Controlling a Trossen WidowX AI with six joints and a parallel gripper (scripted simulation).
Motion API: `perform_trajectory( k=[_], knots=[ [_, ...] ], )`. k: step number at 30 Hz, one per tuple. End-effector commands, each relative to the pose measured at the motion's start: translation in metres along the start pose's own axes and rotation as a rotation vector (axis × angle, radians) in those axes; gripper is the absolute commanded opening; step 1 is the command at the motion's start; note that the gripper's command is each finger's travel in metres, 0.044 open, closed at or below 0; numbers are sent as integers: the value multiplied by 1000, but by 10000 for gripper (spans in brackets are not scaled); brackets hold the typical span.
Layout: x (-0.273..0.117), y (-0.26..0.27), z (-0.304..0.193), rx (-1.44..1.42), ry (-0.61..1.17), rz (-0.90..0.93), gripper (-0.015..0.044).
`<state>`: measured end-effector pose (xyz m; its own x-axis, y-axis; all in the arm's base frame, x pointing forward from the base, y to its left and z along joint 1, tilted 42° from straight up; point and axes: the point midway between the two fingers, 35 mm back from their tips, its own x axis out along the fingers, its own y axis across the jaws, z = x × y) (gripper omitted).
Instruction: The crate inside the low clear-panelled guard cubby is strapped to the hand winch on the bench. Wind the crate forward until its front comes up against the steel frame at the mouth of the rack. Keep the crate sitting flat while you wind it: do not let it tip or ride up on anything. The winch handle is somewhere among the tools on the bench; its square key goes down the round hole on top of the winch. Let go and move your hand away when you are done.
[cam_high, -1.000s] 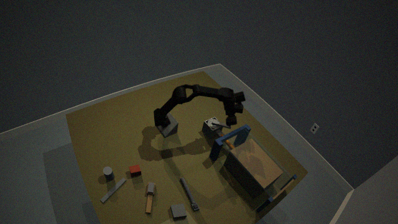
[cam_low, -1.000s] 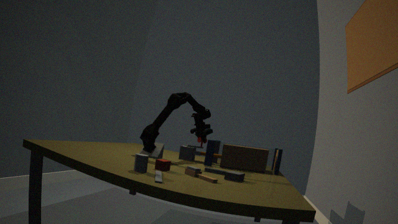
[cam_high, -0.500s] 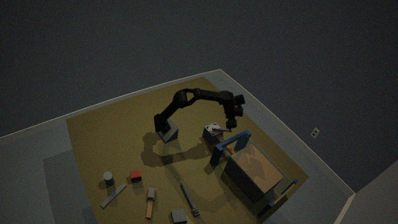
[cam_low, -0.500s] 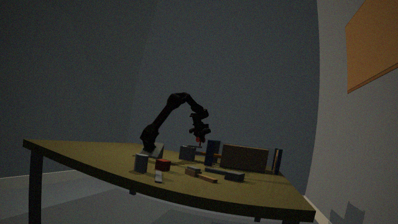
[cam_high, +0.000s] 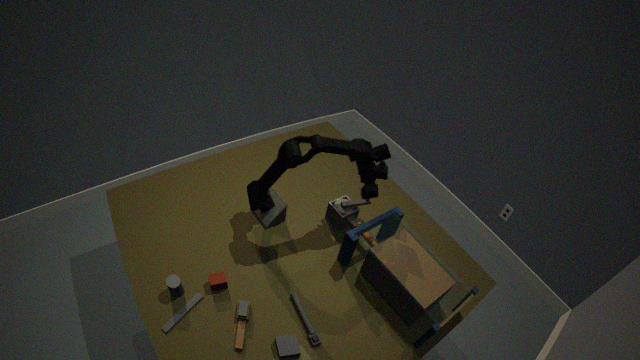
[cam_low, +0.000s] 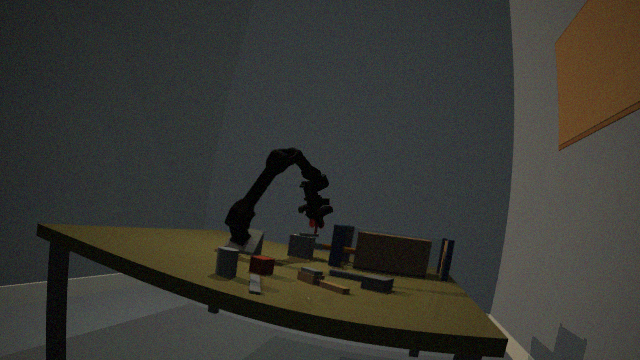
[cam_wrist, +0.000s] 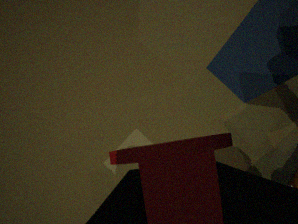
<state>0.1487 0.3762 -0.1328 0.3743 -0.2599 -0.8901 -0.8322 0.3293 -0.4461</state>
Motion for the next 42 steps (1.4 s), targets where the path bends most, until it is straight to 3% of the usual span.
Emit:
perform_trajectory(
  k=[1, 42],
  knots=[
    [-2, 17, -10, -19, 19, 26, 0],
    [-26, 58, -59, -21, 22, 31, 0]
  ],
)
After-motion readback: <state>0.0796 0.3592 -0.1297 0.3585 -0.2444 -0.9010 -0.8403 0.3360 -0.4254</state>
